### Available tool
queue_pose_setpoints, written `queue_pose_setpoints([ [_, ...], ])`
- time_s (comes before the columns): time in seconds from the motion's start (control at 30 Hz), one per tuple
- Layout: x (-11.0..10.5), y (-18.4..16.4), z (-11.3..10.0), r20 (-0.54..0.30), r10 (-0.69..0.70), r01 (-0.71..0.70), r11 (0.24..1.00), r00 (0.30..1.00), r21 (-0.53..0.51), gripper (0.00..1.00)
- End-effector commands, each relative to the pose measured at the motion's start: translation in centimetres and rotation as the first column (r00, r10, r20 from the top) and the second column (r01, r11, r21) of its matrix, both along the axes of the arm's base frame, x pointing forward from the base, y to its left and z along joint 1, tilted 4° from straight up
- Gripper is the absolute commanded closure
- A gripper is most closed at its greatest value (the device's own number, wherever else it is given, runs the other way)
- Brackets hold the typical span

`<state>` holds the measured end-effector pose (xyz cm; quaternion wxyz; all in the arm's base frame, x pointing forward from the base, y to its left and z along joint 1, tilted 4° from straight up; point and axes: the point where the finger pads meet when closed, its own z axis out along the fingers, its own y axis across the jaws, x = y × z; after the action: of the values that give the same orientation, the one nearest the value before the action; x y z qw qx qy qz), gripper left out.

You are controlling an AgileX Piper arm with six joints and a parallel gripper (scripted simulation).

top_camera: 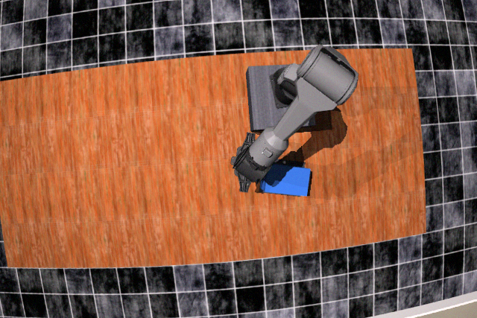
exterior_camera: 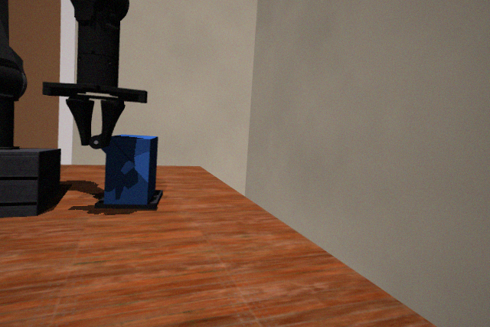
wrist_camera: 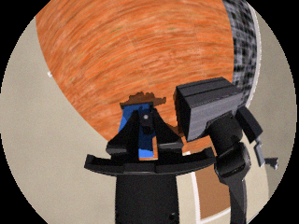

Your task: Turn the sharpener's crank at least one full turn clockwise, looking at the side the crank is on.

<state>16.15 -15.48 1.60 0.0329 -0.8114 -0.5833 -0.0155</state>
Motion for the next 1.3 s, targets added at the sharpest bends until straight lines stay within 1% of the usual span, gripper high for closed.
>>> queue_pose_setpoints([
  [0.0,0.3,-0.1,0.2,0.003,-0.001,0.001,1.000,1.000,-0.003,0.80],
  [0.47,1.7,-0.6,1.0,0.001,-0.001,0.001,1.000,1.000,-0.001,0.80],
  [1.27,3.9,-1.4,1.2,0.003,-0.001,0.001,1.000,1.000,-0.002,0.80],
])
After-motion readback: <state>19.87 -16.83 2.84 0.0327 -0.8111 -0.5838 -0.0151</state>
